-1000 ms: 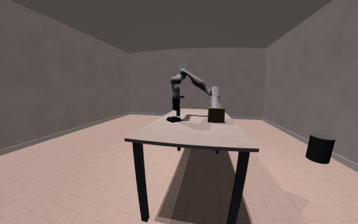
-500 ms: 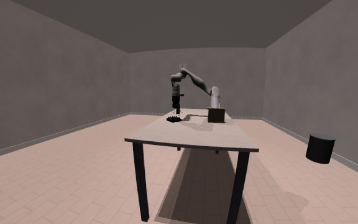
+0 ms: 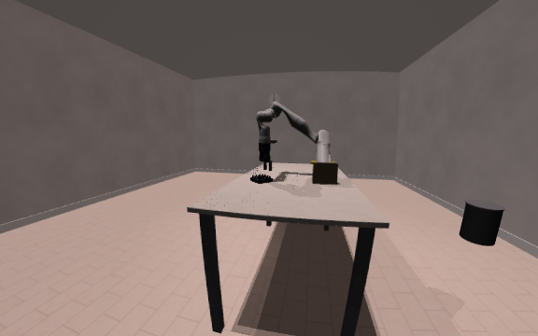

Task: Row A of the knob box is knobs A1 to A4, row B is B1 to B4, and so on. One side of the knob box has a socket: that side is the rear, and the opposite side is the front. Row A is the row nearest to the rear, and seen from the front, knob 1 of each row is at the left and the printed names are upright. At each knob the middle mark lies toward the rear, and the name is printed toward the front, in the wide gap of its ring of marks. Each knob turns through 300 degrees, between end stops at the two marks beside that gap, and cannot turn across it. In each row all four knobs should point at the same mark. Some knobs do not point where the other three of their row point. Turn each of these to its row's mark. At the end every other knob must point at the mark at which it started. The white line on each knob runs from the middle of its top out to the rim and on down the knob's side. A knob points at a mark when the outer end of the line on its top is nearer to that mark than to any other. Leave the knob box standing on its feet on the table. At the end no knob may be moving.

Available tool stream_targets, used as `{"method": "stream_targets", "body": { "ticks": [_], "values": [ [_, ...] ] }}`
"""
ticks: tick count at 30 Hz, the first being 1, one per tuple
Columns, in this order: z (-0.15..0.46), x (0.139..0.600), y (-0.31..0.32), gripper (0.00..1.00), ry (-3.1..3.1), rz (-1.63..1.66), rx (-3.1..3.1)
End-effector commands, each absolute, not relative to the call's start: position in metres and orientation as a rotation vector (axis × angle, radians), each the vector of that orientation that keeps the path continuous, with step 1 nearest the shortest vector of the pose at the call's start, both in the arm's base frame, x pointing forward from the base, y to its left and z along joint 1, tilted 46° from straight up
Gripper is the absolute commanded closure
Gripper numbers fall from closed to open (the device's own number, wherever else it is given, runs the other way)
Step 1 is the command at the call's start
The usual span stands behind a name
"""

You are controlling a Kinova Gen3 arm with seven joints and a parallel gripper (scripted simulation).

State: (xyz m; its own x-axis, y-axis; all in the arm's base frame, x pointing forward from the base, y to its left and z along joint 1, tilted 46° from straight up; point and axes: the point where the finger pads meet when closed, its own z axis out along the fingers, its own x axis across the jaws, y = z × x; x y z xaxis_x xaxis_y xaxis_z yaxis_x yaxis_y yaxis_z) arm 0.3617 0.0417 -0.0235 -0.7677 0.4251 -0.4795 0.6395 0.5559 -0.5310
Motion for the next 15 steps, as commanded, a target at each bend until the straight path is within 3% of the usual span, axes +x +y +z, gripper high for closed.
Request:
{"method": "stream_targets", "body": {
  "ticks": [1, 15],
  "values": [
    [-0.017, 0.363, 0.051, 0.00, 2.497, -1.018, 0.878],
    [0.037, 0.359, 0.105, 0.00, 2.497, -1.018, 0.878]
  ]
}}
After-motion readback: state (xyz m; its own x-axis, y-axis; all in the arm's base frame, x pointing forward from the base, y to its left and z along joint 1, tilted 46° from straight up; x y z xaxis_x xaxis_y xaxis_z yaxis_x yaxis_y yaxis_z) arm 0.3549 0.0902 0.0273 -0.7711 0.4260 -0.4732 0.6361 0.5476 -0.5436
